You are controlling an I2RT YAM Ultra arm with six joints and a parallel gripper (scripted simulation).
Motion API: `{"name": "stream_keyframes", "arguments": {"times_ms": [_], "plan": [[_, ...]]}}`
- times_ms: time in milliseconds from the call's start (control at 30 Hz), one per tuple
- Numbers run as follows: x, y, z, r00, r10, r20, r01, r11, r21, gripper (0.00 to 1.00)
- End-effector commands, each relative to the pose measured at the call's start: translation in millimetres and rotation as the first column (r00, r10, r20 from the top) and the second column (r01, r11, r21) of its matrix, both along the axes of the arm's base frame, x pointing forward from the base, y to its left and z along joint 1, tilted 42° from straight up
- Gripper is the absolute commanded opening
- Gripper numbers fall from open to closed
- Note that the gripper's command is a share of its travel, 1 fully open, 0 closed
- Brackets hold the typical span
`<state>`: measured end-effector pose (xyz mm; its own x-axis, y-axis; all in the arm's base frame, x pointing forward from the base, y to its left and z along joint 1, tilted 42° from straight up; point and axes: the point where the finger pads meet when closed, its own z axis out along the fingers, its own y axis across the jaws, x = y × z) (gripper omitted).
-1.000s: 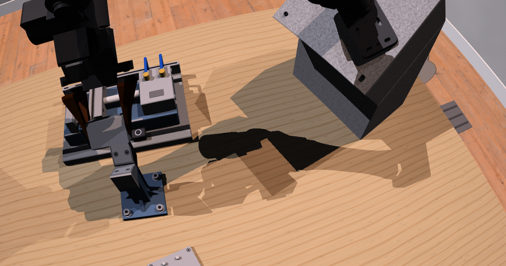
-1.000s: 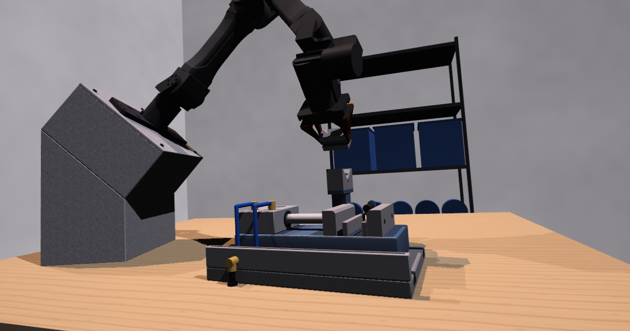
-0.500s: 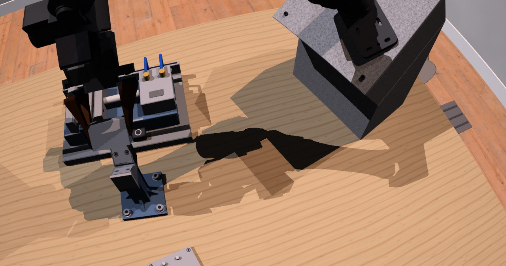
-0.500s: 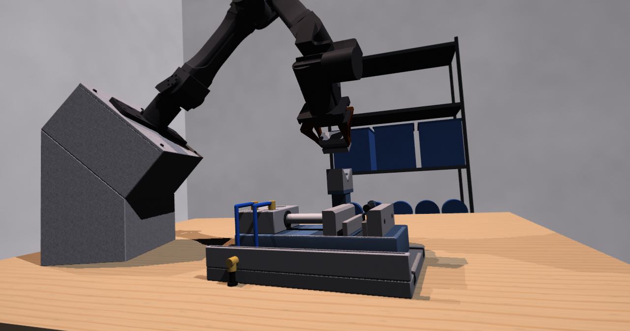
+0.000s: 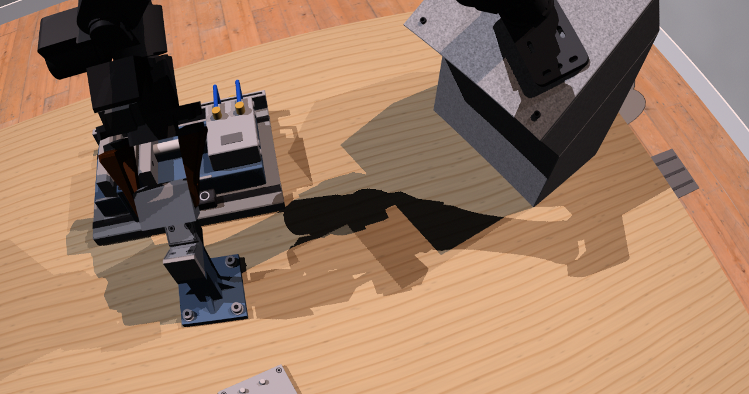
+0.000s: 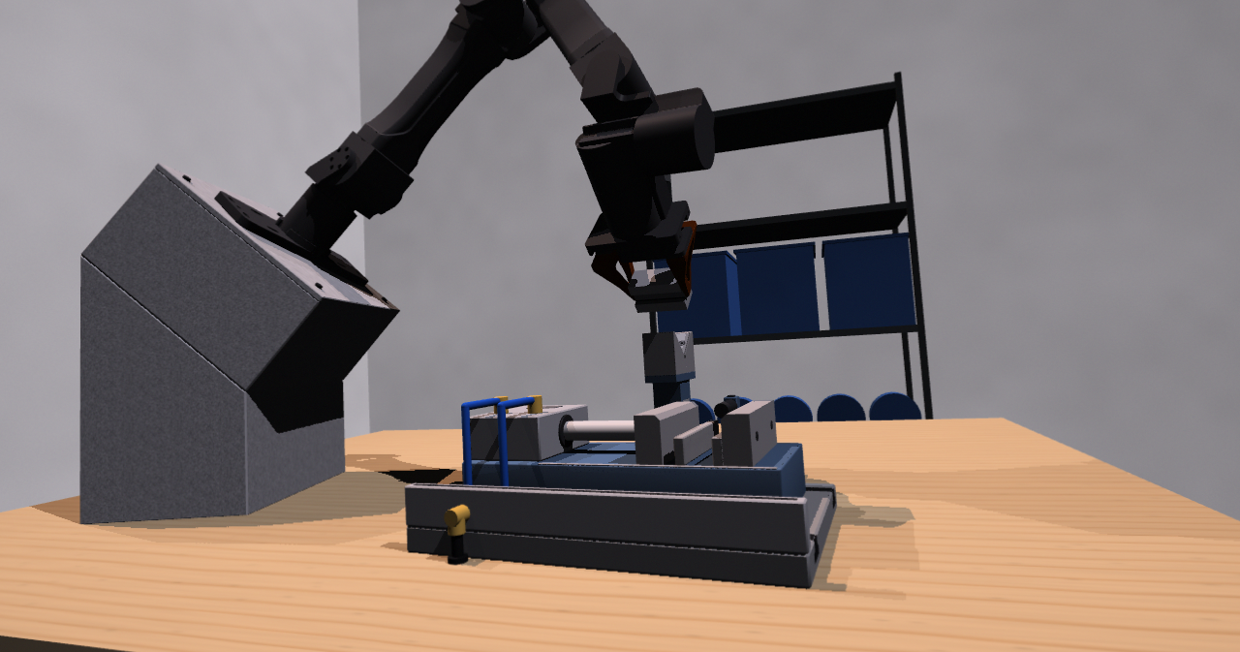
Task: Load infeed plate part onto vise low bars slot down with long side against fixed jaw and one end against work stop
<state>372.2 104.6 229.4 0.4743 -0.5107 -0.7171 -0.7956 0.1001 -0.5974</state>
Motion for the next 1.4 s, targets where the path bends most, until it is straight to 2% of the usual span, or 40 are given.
{"name": "stream_keyframes", "arguments": {"times_ms": [0, 100, 133, 233, 333, 433, 533, 667, 700, 767, 833, 967, 1067, 1233, 1267, 1367], "plan": [[-2.2, 3.0, 4.9, 1.0, 0.011, 0.015, -0.011, 0.999, 0.032, 0.0], [-1.0, 2.7, 8.3, 1.0, 0.009, 0.027, -0.01, 1.0, 0.029, 0.0], [3.8, 3.2, 14.9, 0.999, 0.012, 0.049, -0.013, 1.0, 0.026, 0.0], [2.8, 6.9, -2.8, 1.0, 0.018, 0.004, -0.018, 0.999, 0.033, 0.0], [5.8, 4.5, 4.0, 0.999, 0.009, 0.032, -0.01, 1.0, 0.029, 0.0], [7.1, 8.8, -6.9, 1.0, 0.018, 0.008, -0.018, 0.999, 0.033, 0.0], [9.7, 7.1, -3.7, 1.0, 0.011, 0.025, -0.012, 0.999, 0.03, 0.0], [11.7, 7.7, -8.6, 1.0, 0.011, 0.016, -0.012, 0.999, 0.031, 0.0], [8.3, 9.6, -3.3, 0.999, 0.014, 0.033, -0.015, 0.999, 0.029, 0.0], [12.5, 11.6, -7.2, 0.999, 0.019, 0.027, -0.02, 0.999, 0.03, 0.0], [14.4, 10.2, -19.0, 1.0, 0.013, -0.002, -0.013, 0.999, 0.034, 0.0], [19.0, 11.2, -9.4, 0.999, 0.014, 0.036, -0.015, 0.999, 0.029, 0.0], [20.0, 12.7, -18.7, 1.0, 0.015, 0.016, -0.015, 0.999, 0.031, 0.0], [19.0, 12.0, -21.3, 1.0, 0.01, 0.014, -0.011, 0.999, 0.032, 0.0], [26.6, 12.4, -8.5, 0.998, 0.013, 0.054, -0.014, 1.0, 0.026, 0.0], [27.9, 14.7, -17.7, 0.999, 0.017, 0.034, -0.018, 0.999, 0.029, 0.0]]}}
